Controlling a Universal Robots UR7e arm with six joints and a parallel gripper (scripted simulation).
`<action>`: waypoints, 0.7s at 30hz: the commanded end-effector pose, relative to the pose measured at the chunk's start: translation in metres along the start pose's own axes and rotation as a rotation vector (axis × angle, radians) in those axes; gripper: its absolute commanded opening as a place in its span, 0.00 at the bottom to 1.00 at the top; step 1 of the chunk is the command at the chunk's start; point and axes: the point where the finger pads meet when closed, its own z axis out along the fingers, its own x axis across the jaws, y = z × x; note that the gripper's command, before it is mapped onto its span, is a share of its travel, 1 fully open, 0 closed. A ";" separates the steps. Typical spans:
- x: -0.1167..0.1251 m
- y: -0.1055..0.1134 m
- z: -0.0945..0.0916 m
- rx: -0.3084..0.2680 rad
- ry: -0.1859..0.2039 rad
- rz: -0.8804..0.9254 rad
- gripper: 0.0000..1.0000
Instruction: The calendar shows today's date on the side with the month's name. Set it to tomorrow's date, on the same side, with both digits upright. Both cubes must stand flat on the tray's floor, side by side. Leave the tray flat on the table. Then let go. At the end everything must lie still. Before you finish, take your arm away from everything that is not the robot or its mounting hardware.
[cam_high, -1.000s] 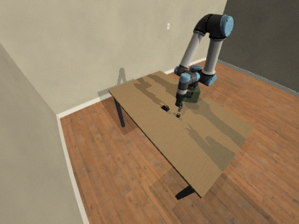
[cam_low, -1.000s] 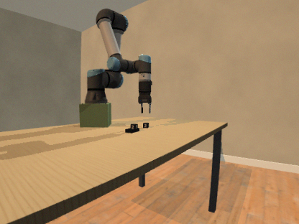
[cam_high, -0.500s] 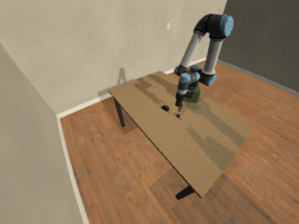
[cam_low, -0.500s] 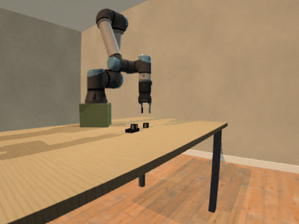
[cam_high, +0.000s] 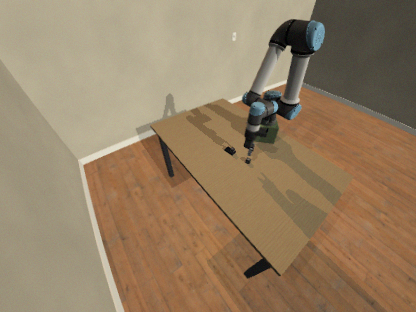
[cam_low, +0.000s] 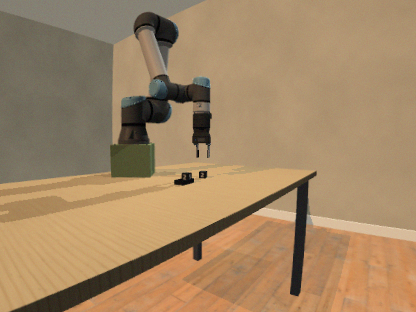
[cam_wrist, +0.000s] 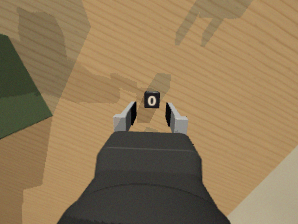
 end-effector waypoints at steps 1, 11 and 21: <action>0.000 0.000 0.002 0.000 0.001 0.000 0.87; 0.000 0.000 0.011 0.000 0.001 0.000 0.87; 0.001 0.000 0.026 0.000 0.001 0.000 0.87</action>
